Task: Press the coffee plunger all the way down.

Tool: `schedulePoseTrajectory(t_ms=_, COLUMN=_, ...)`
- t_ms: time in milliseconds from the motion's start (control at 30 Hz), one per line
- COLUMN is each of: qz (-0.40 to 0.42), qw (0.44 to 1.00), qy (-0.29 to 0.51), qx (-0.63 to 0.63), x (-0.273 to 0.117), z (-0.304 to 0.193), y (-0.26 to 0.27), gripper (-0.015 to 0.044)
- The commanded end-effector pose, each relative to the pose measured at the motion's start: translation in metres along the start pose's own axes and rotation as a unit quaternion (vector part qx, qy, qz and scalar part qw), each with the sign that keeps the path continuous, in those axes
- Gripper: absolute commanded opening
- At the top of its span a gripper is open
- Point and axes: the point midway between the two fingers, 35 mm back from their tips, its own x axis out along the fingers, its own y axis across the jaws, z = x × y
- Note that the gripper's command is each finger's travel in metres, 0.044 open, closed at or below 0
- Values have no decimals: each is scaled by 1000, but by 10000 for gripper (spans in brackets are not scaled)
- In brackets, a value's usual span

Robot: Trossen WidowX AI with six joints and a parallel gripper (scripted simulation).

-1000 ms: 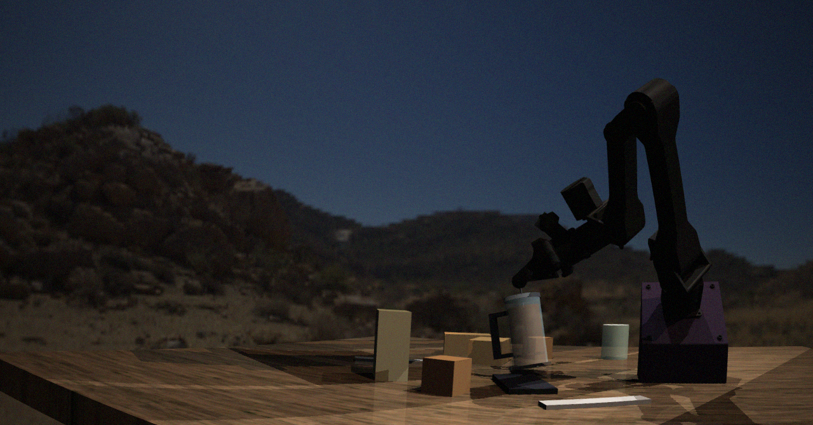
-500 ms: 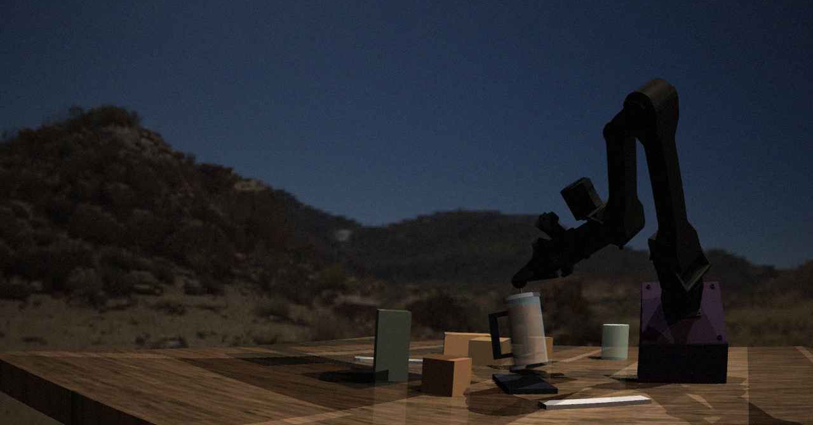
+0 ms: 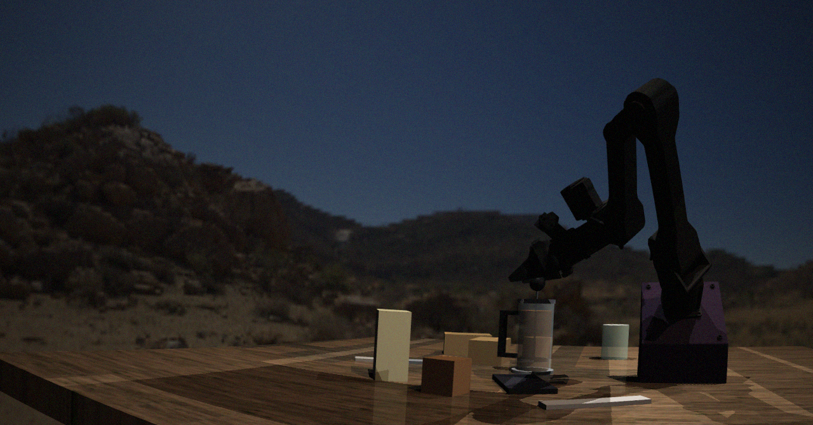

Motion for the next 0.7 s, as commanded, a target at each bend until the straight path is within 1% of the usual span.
schedulePoseTrajectory(t_ms=0, qz=0, qw=1000, qy=-2, qx=-9, x=-1, z=6, y=0, gripper=440)
schedulePoseTrajectory(t_ms=133, qz=-5, qw=1000, qy=7, qx=-8, x=-15, z=19, y=-3, gripper=440)
schedulePoseTrajectory(t_ms=400, qz=0, qw=1000, qy=9, qx=3, x=-71, z=48, y=12, gripper=440)
schedulePoseTrajectory(t_ms=667, qz=0, qw=1000, qy=8, qx=4, x=-72, z=49, y=12, gripper=440)
